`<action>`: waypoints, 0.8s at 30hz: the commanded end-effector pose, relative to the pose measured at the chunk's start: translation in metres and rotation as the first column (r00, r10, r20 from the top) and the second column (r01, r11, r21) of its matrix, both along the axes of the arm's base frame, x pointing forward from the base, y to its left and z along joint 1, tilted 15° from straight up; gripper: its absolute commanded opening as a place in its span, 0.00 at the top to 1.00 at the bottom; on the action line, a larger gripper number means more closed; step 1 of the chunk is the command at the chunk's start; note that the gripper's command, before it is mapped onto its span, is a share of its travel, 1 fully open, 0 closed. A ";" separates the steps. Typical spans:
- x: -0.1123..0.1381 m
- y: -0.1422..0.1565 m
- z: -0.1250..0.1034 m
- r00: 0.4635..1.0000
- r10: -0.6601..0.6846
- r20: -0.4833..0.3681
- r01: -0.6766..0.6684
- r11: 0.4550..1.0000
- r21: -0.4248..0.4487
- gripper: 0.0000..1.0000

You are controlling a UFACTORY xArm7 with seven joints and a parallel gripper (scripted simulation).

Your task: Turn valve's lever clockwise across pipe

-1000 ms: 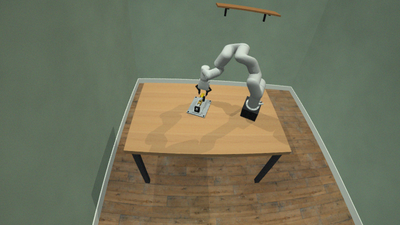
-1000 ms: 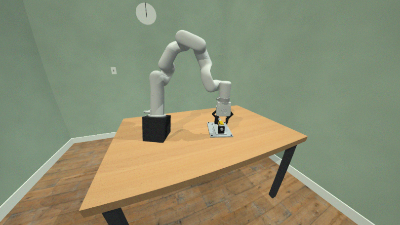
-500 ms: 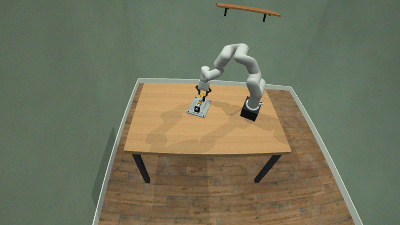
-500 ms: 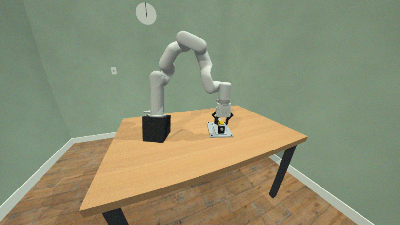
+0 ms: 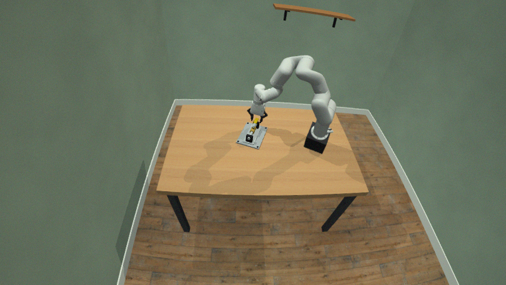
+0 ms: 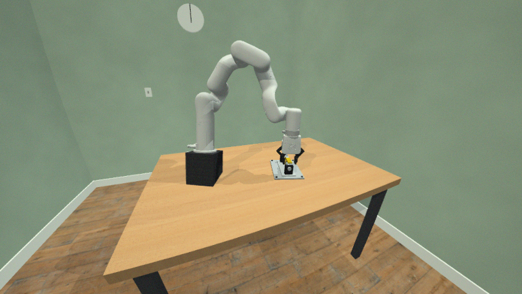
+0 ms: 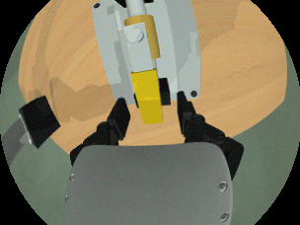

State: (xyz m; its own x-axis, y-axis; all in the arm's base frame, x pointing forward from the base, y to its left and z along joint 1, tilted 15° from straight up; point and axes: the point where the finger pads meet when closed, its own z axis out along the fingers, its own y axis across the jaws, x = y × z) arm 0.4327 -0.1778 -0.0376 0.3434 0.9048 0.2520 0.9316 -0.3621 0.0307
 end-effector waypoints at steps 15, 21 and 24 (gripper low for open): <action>0.001 -0.001 0.001 1.000 -0.001 0.004 0.001 1.000 -0.003 1.00; 0.001 -0.001 0.001 1.000 -0.001 0.004 0.001 1.000 -0.003 1.00; 0.001 -0.001 0.001 1.000 -0.001 0.004 0.001 1.000 -0.003 1.00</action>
